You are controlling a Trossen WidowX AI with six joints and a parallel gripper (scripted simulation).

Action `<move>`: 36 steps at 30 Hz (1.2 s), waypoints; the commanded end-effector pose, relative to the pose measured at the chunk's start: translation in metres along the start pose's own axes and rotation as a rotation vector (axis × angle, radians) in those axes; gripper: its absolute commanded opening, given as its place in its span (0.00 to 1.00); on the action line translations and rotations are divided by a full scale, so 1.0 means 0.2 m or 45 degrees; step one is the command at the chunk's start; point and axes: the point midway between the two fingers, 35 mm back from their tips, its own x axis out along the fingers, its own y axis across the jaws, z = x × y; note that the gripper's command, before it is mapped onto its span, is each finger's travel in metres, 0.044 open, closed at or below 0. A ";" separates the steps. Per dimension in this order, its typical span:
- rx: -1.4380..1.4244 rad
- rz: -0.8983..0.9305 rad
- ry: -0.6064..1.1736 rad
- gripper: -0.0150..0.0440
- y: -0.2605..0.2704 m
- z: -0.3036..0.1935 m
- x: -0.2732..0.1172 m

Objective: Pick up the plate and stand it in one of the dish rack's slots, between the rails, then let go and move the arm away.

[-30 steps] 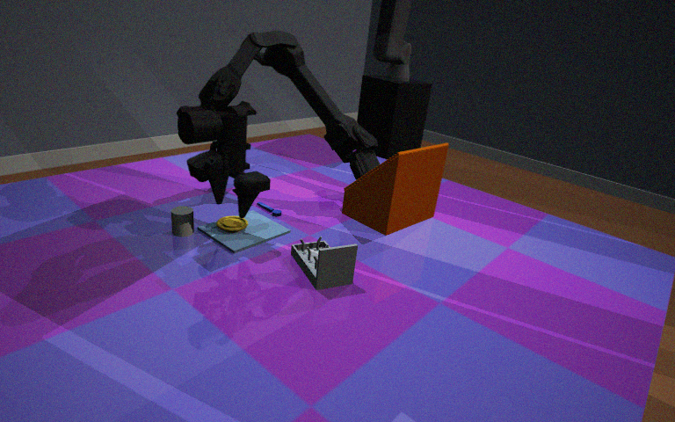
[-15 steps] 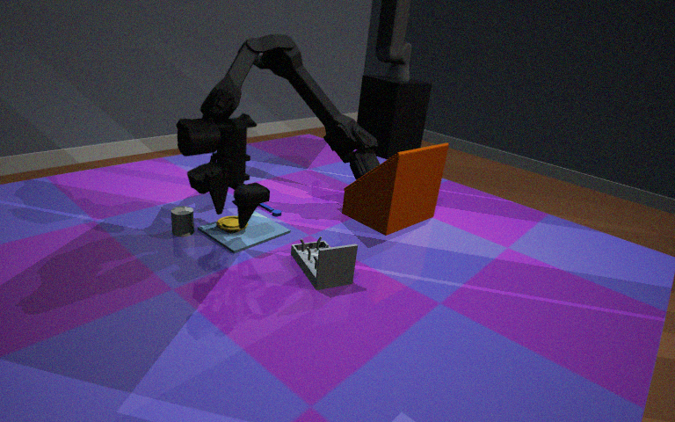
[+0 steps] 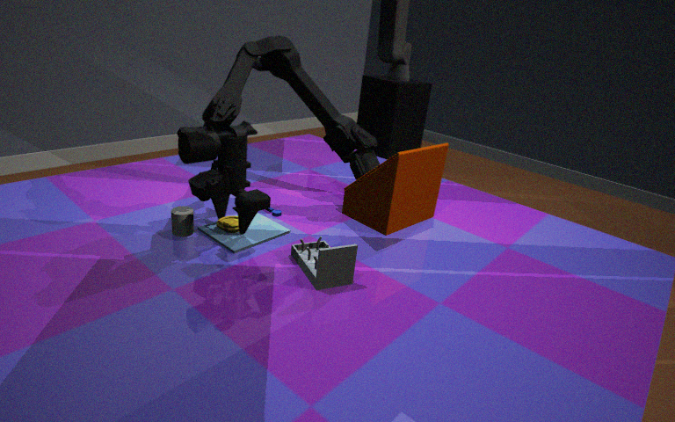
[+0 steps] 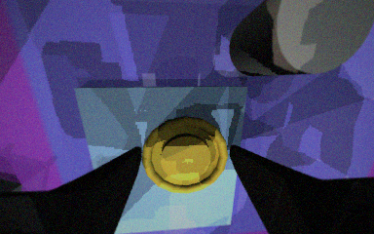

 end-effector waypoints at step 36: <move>-0.027 0.028 -0.014 0.25 0.04 0.09 -0.51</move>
